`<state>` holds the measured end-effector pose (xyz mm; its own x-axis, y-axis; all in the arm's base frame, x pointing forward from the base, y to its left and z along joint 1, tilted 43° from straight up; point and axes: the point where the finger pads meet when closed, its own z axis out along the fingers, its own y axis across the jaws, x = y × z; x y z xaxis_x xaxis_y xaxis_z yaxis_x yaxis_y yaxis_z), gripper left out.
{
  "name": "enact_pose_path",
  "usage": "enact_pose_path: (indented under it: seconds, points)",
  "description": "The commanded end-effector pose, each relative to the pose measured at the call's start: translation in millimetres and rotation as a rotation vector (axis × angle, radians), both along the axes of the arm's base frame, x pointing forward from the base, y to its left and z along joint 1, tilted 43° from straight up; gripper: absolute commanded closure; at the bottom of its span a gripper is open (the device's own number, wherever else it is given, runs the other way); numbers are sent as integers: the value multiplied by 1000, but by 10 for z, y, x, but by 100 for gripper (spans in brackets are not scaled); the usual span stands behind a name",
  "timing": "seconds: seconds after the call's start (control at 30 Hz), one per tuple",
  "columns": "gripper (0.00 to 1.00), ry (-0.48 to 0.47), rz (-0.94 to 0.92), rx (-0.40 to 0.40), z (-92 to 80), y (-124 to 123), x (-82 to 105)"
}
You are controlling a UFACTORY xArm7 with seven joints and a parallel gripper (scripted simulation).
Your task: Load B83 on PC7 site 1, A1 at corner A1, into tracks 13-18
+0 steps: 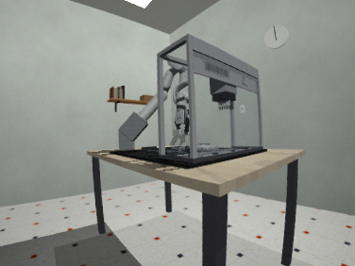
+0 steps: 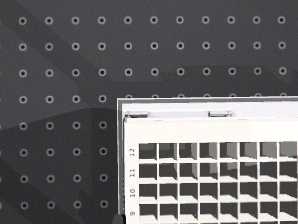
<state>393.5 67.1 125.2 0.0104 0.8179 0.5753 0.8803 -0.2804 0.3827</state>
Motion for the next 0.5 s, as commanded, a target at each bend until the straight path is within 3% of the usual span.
enact_pose_path:
  seconds: [0.0, 0.47]
  points:
    - [100, 15, 3, -3, 80, -56, -46]
    - [100, 14, 3, -3, 228, -156, -137]
